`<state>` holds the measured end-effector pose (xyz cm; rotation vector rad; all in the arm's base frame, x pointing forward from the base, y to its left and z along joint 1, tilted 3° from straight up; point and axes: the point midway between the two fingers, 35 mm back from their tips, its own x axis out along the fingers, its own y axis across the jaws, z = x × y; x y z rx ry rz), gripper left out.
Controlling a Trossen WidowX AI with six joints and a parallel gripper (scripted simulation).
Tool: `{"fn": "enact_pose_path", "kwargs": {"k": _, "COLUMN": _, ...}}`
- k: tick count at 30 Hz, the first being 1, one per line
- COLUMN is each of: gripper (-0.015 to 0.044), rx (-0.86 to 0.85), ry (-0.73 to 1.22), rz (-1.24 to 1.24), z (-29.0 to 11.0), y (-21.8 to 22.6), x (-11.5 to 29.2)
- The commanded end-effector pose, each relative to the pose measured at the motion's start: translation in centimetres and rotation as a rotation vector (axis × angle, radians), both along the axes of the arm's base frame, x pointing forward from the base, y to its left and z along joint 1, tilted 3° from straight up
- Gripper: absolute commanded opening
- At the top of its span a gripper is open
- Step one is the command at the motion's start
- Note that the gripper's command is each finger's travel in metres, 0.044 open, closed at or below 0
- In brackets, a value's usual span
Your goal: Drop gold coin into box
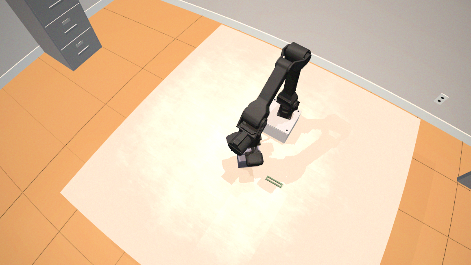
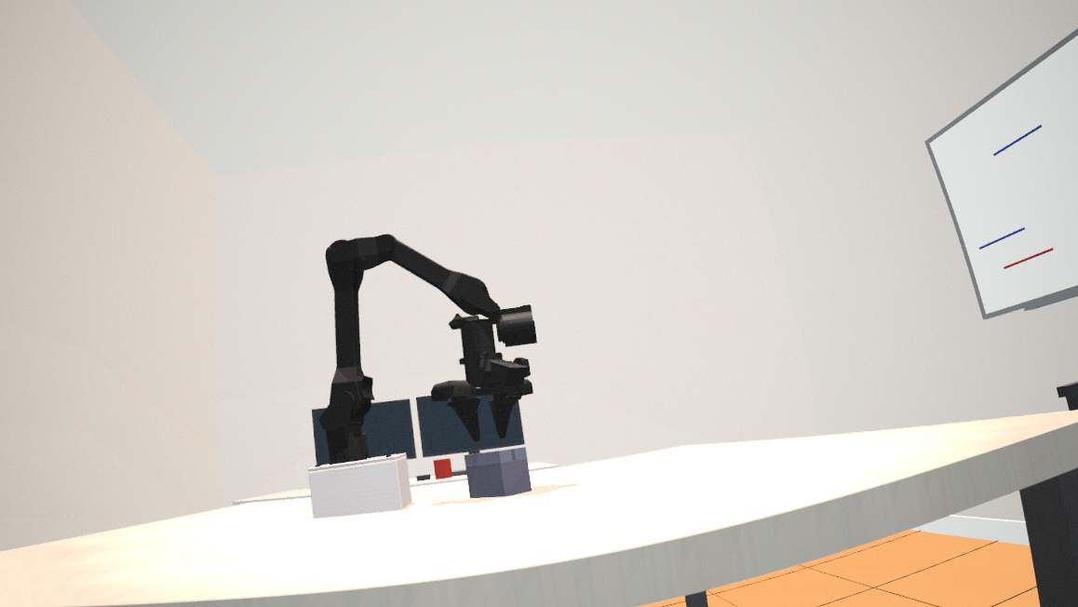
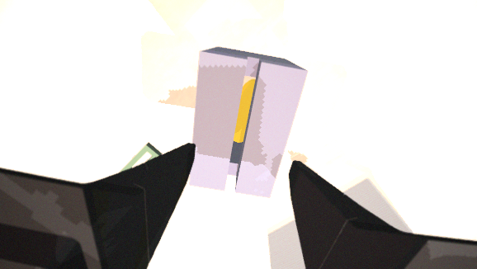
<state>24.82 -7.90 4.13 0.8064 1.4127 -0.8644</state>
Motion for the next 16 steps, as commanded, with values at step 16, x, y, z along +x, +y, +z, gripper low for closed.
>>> {"fn": "enact_pose_path", "kwargs": {"k": 16, "gripper": 0.044, "rx": -0.002, "ry": -0.006, "rz": 0.001, "z": 5.6, "y": 0.2, "x": -0.1}}
